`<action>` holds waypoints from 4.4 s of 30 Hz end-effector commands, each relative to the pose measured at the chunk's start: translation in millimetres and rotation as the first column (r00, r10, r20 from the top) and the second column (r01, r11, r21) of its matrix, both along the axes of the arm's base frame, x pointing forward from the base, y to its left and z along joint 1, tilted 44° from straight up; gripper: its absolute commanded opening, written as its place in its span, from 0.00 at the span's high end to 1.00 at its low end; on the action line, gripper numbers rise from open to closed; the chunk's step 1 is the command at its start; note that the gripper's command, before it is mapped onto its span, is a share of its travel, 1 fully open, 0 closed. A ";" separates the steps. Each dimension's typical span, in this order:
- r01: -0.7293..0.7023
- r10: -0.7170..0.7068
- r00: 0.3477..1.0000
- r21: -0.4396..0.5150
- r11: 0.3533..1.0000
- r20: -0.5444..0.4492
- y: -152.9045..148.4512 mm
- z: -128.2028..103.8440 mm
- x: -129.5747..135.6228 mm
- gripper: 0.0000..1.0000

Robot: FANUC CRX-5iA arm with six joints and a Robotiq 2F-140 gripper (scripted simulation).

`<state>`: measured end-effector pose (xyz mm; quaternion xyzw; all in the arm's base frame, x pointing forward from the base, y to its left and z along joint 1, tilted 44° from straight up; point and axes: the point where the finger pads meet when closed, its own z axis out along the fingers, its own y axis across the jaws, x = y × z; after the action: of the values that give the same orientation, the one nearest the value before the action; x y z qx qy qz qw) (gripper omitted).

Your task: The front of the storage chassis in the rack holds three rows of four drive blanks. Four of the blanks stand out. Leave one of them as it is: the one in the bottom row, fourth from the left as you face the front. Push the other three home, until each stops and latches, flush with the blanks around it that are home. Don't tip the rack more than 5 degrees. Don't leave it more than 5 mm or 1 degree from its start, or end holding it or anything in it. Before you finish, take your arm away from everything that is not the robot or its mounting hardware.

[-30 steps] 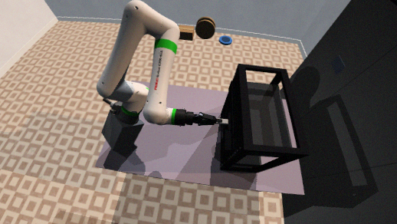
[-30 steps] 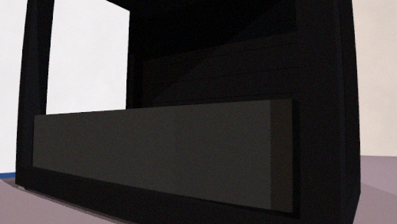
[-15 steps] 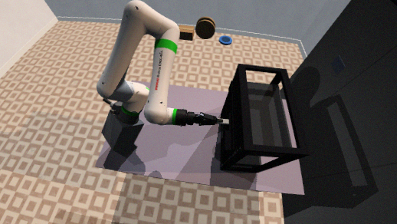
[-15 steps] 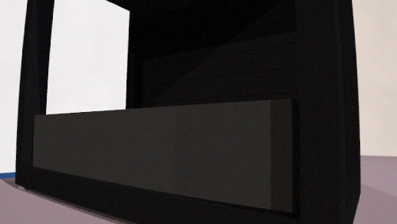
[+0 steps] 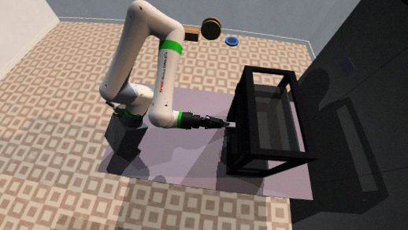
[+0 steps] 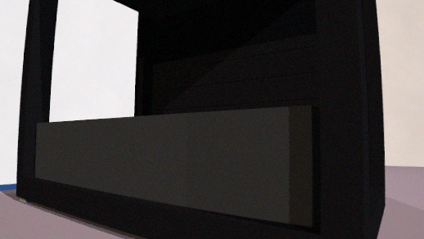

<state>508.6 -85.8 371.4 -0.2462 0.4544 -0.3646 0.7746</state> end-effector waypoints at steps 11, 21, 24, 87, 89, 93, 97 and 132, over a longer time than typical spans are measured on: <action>-0.001 0.001 1.000 -0.001 1.000 0.000 0.7 1.4 2.5 1.00; -0.001 0.001 1.000 -0.001 1.000 0.000 0.9 2.5 4.5 1.00; -0.001 0.001 1.000 -0.001 1.000 0.000 1.0 2.8 5.1 1.00; -0.001 0.001 1.000 -0.001 1.000 0.000 1.6 5.3 9.7 1.00; -0.001 0.001 1.000 -0.001 1.000 0.000 1.6 5.3 9.7 1.00; -0.001 0.001 1.000 -0.001 1.000 0.000 1.6 5.3 9.7 1.00; -0.001 0.001 1.000 -0.001 1.000 0.000 1.3 2.7 4.9 1.00; -0.001 0.001 1.000 -0.001 1.000 0.000 -16.0 -42.1 -58.4 1.00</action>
<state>447.6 -93.9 334.0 -0.2463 0.4548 -0.3636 0.7748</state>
